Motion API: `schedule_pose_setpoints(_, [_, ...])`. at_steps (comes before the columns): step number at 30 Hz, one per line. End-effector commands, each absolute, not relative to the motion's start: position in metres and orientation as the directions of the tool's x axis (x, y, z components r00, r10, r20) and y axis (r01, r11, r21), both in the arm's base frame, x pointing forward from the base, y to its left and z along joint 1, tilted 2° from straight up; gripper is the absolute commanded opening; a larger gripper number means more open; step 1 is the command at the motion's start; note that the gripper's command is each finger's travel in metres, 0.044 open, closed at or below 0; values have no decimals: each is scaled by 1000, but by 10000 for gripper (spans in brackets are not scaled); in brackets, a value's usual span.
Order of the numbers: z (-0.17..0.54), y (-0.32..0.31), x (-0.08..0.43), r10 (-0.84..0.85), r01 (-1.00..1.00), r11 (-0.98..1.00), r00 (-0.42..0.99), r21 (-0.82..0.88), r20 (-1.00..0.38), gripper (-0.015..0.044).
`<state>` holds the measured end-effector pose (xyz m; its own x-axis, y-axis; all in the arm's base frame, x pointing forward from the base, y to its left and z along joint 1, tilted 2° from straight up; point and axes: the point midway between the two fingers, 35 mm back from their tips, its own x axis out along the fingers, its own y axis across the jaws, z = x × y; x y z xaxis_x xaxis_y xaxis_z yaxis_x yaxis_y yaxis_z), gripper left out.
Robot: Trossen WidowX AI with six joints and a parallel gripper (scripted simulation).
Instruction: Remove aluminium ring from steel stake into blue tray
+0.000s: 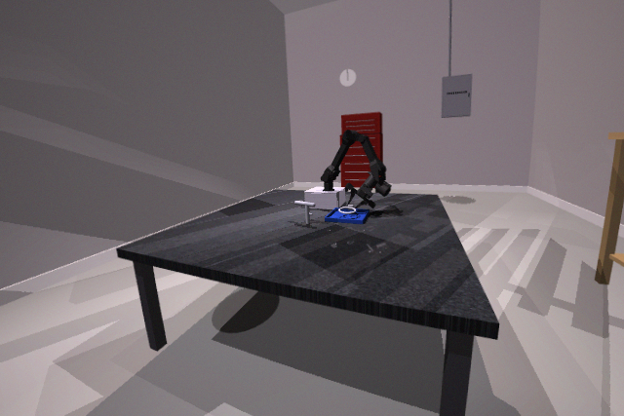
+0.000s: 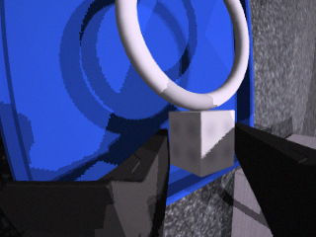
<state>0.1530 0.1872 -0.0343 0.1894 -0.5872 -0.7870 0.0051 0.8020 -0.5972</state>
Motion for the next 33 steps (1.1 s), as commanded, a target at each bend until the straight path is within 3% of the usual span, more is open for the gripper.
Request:
schedule_pose_setpoints(1, [-33,188,153,-584,6,804,191,-594,-789,53])
schedule_pose_setpoints(16, [-23,189,154,-584,6,804,191,-594,-789,440])
schedule_pose_setpoints(22, [64,186,156,-583,7,805,190,-593,-790,440])
schedule_pose_setpoints(33, [64,189,157,-572,16,814,195,-580,-797,440])
